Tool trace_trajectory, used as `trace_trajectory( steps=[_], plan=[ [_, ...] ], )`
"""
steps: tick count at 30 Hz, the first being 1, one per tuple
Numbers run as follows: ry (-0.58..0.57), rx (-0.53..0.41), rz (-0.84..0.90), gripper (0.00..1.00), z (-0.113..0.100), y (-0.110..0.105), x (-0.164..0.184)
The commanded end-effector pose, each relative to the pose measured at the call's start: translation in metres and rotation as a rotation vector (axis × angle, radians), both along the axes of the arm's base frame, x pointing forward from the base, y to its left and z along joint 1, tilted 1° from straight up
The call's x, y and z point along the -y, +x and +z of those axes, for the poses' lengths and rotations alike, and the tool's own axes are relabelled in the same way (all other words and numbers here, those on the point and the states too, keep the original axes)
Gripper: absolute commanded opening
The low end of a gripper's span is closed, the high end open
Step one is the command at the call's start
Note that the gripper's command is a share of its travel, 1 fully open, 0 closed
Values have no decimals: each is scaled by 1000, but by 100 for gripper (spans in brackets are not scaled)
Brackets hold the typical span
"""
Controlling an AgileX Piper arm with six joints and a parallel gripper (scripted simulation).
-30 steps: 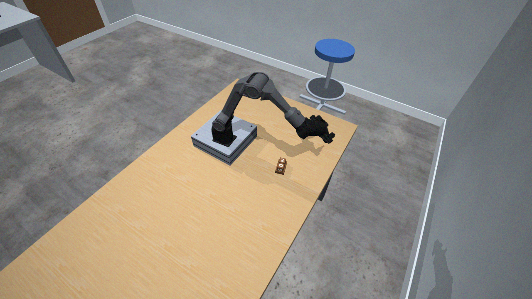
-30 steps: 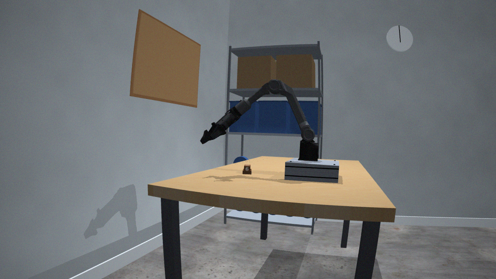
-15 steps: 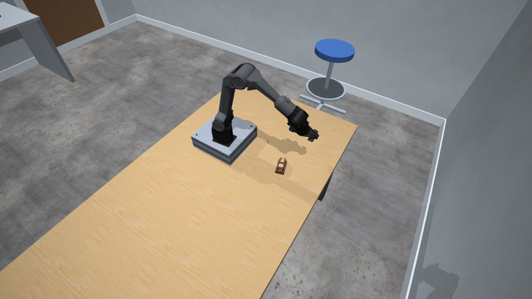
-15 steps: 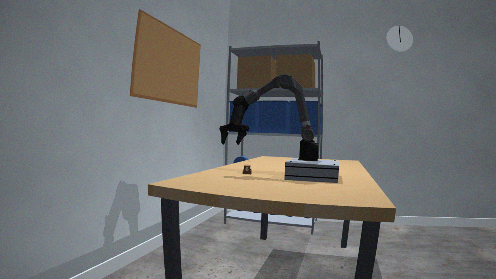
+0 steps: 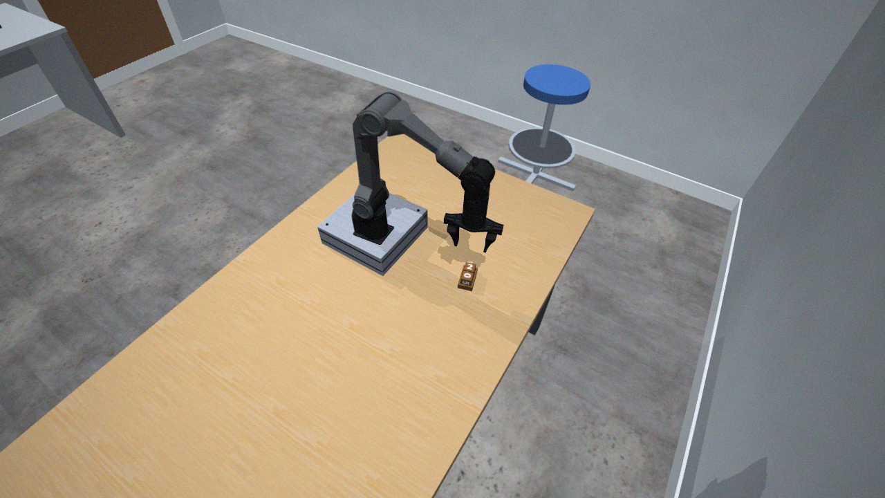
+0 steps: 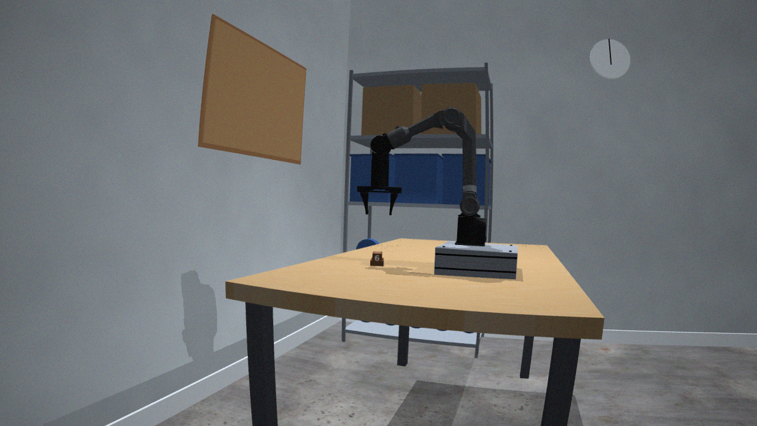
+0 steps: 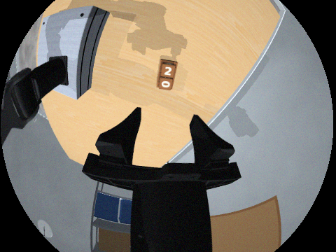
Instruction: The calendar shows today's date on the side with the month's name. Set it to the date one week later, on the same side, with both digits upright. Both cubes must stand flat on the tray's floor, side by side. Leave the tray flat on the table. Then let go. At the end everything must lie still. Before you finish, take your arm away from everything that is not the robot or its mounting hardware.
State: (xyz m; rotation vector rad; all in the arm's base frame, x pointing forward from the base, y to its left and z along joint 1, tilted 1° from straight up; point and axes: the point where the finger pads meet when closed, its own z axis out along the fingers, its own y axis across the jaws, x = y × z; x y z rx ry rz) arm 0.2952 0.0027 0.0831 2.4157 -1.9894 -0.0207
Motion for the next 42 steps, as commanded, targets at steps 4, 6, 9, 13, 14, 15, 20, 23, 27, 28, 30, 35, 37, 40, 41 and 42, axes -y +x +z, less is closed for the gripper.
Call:
trace_trajectory(
  steps=[4,6,9,13,14,15,20,23,27,28,30,35,37,40,41,42],
  plan=[
    [0,-1,1,100,0,0,0],
    [0,-1,1,100,0,0,0],
    [0,-1,1,100,0,0,0],
    [0,-1,0,100,0,0,0],
    [0,-1,-2,100,0,0,0],
    [0,-1,-5,100,0,0,0],
    [0,-2,-24,100,-1,0,0],
    [-1,-2,-66,100,-2,0,0],
    [-3,-3,-163,100,-4,0,0],
    [-4,-3,-196,100,-5,0,0],
    [-5,-4,-271,100,-7,0,0],
    [-8,-1,-409,100,-9,0,0],
    [-11,-4,-518,100,-12,0,0],
    [-15,-3,-701,100,-15,0,0],
    [-16,-3,-768,100,-17,0,0],
    [-18,-3,-837,100,-18,0,0]
  ],
)
